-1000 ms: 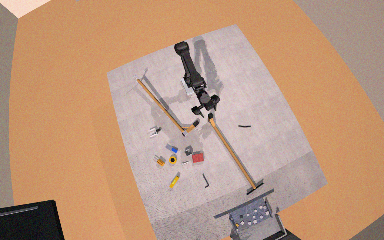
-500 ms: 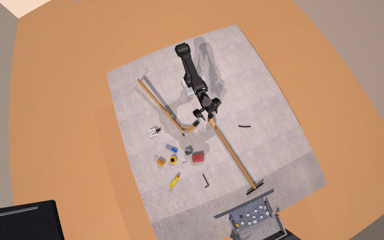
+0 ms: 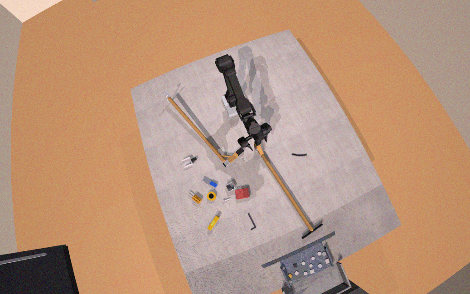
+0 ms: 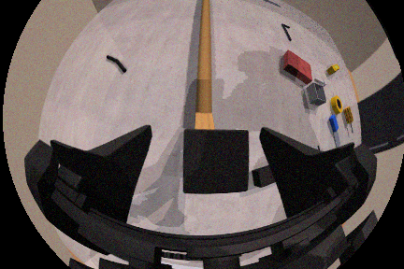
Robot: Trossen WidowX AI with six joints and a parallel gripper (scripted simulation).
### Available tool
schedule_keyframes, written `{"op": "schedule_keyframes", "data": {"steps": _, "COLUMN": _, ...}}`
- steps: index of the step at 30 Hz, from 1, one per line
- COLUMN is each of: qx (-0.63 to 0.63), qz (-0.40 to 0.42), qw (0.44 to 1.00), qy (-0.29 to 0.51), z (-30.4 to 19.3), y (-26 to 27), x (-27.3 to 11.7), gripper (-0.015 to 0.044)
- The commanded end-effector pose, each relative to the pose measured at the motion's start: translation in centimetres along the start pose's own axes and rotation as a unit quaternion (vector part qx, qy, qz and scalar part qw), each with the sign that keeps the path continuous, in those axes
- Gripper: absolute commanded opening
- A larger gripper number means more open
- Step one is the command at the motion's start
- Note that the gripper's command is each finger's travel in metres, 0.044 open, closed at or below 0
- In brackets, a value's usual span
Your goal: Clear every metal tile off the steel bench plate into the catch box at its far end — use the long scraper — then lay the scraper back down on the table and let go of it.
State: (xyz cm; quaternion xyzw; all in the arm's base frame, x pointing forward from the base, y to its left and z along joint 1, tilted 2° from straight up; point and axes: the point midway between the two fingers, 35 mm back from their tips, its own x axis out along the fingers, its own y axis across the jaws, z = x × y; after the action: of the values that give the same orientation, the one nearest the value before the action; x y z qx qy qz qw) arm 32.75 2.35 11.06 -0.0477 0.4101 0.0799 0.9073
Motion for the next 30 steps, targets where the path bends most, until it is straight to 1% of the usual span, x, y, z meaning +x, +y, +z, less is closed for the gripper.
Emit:
{"op": "schedule_keyframes", "data": {"steps": 1, "qx": 0.002, "qz": -0.001, "qw": 1.000, "qy": 0.006, "z": -0.37, "y": -0.02, "x": 0.70, "gripper": 0.0440}}
{"op": "schedule_keyframes", "data": {"steps": 2, "qx": 0.002, "qz": -0.001, "qw": 1.000, "qy": 0.006, "z": -0.38, "y": -0.02, "x": 0.73, "gripper": 0.0440}}
{"op": "schedule_keyframes", "data": {"steps": 3, "qx": 0.000, "qz": 0.000, "qw": 1.000, "qy": 0.001, "z": -0.08, "y": 0.01, "x": 0.25, "gripper": 0.0414}}
{"op": "schedule_keyframes", "data": {"steps": 14, "qx": 0.000, "qz": 0.000, "qw": 1.000, "qy": 0.001, "z": -0.08, "y": 0.01, "x": 0.25, "gripper": 0.0125}}
{"op": "schedule_keyframes", "data": {"steps": 21, "qx": 0.000, "qz": 0.000, "qw": 1.000, "qy": 0.001, "z": -0.08, "y": 0.01, "x": 0.25, "gripper": 0.0078}}
{"op": "schedule_keyframes", "data": {"steps": 24, "qx": 0.000, "qz": 0.000, "qw": 1.000, "qy": 0.001, "z": -0.05, "y": 0.00, "x": 0.21, "gripper": 0.0000}}
{"op": "schedule_keyframes", "data": {"steps": 30, "qx": 0.002, "qz": 0.000, "qw": 1.000, "qy": 0.001, "z": 0.03, "y": -0.14, "x": 0.11, "gripper": 0.0000}}
